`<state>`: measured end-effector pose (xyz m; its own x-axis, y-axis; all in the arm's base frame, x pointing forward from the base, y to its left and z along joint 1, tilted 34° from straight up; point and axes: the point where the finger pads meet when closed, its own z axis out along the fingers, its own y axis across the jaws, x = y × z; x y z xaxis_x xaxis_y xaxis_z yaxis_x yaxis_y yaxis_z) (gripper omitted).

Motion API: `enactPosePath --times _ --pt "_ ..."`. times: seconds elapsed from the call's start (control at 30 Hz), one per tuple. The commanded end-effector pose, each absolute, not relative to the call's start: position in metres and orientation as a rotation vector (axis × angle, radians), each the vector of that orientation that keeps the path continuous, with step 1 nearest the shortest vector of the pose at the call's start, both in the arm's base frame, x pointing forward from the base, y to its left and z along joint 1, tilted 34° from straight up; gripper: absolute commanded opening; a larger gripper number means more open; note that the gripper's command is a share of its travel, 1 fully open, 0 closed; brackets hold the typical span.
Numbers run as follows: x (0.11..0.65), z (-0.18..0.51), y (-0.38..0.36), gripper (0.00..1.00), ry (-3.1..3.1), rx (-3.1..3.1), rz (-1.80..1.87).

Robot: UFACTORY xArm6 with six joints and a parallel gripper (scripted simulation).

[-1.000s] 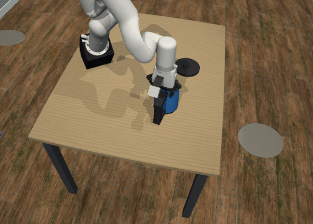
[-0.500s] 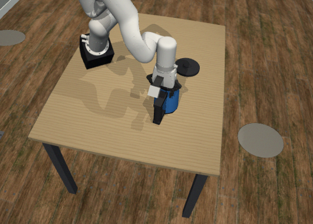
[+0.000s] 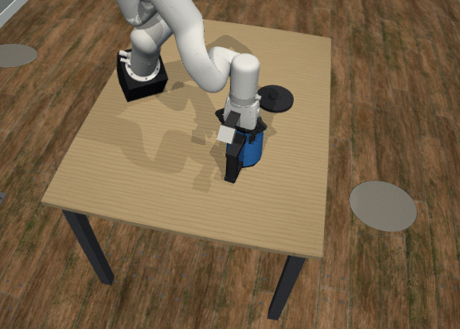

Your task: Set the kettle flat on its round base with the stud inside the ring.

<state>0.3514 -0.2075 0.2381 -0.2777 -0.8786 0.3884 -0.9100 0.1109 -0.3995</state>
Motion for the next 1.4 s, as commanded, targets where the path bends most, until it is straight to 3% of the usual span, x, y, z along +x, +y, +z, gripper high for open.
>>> enactPosePath --times 0.0,1.37 --pt "0.352 0.240 -0.208 0.81 -2.301 1.854 0.901" --pt "0.362 0.212 -0.223 0.81 -2.301 1.854 0.901"
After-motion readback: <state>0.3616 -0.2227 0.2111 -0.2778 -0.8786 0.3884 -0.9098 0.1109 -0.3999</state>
